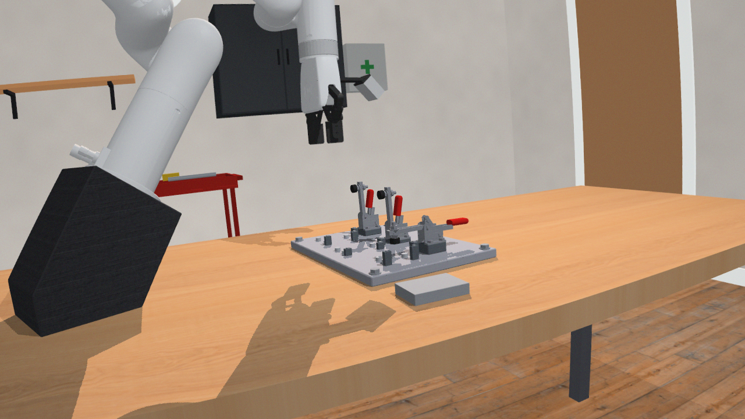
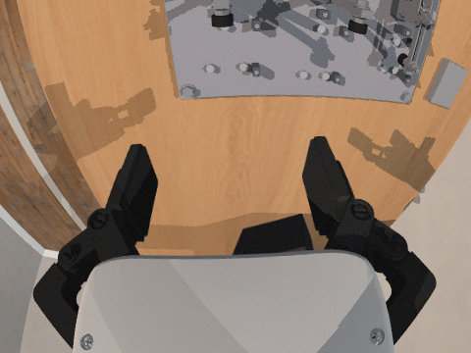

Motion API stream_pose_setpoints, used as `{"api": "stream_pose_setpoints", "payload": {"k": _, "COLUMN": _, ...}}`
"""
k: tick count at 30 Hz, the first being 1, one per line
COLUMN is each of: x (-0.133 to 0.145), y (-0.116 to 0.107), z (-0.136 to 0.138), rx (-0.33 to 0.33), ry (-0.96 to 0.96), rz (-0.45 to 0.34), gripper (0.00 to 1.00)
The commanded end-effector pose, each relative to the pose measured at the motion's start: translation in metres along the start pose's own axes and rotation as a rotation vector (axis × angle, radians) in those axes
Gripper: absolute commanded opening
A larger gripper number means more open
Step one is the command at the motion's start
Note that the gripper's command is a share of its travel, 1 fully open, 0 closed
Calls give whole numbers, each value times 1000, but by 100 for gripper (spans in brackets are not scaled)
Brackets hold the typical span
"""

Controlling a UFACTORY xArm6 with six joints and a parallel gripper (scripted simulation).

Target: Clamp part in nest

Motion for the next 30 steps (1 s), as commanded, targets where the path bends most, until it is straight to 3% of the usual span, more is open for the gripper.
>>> {"api": "stream_pose_setpoints", "payload": {"k": 1, "x": -1, "y": -1, "z": 0, "rx": -1, "ry": -1, "rz": 3, "gripper": 100}}
{"api": "stream_pose_setpoints", "payload": {"k": 18, "x": -2, "y": -1, "z": 6, "rx": -1, "ry": -1, "rz": 3, "gripper": 100}}
{"api": "stream_pose_setpoints", "payload": {"k": 30, "x": -8, "y": -1, "z": 42, "rx": -1, "ry": -1, "rz": 3, "gripper": 100}}
Point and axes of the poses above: the point where the finger pads meet when closed, its own y axis out along the fingers, its own z axis across the jaws, x = y × z, the point moved 6 cm from there along -y, back along the fingers, and after that the axes turned 13 degrees about y, right-handed, at the moved point
